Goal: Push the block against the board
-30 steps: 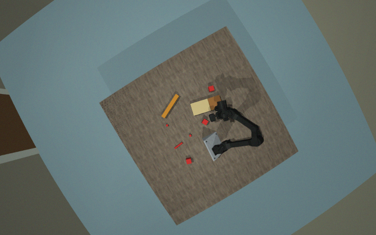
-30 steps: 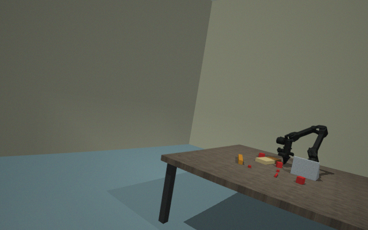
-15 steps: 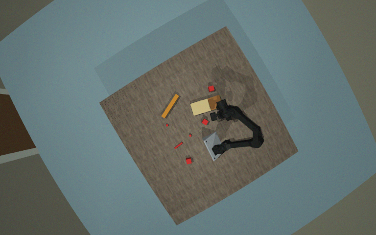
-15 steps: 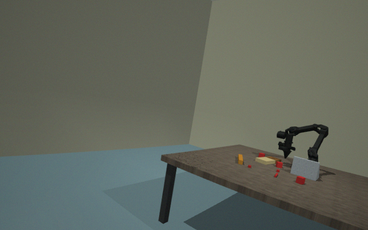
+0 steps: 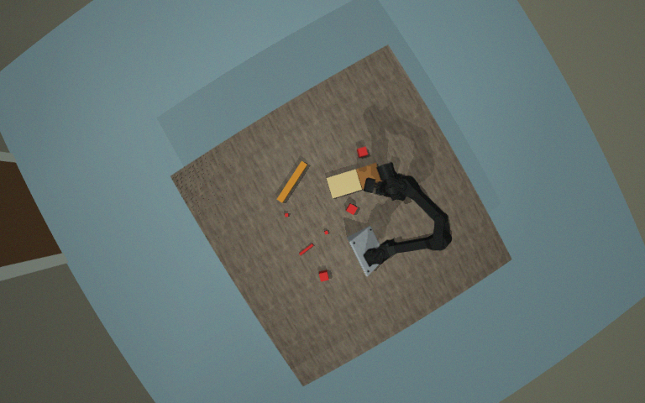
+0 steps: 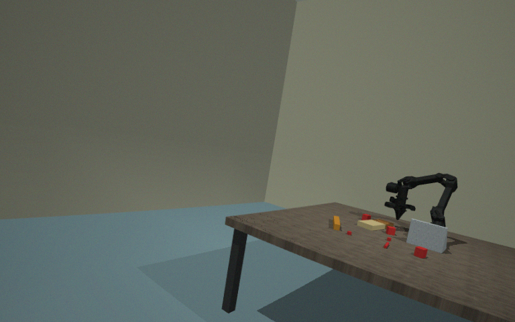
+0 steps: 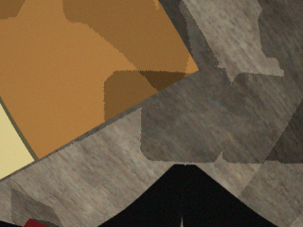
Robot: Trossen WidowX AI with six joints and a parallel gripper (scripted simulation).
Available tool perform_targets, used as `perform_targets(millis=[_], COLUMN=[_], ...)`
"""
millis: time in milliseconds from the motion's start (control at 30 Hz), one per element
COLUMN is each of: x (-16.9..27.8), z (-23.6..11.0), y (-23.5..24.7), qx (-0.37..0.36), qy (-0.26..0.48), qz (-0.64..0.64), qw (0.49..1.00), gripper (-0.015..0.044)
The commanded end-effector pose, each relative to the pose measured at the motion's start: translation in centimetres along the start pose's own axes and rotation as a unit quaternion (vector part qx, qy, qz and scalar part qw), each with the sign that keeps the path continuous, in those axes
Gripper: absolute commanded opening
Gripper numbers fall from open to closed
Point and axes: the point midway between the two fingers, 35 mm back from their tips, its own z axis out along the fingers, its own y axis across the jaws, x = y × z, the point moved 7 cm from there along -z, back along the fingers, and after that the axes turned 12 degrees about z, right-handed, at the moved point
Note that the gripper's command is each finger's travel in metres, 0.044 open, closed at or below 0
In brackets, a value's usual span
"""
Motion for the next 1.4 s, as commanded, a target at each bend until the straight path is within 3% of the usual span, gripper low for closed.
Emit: perform_targets(millis=[0, 400, 800, 1100, 1267, 1367], x=[-1.2, -3.8, -6.4, -6.7, -6.7, -6.7], z=[-0.1, -0.1, 0.0, 0.0, 5.1, 5.4], y=[0.0, -0.3, -0.8, -0.9, -0.9, -1.0], qx=[-0.003, -0.003, -0.003, -0.003, -0.003, -0.003], qy=[0.000, 0.000, -0.002, -0.002, -0.004, -0.004], qz=[0.079, 0.274, 0.463, 0.485, 0.485, 0.485], qw=[0.997, 0.962, 0.886, 0.874, 0.874, 0.874], gripper=[0.0000, 0.0000, 0.0000, 0.0000, 0.0000, 0.0000])
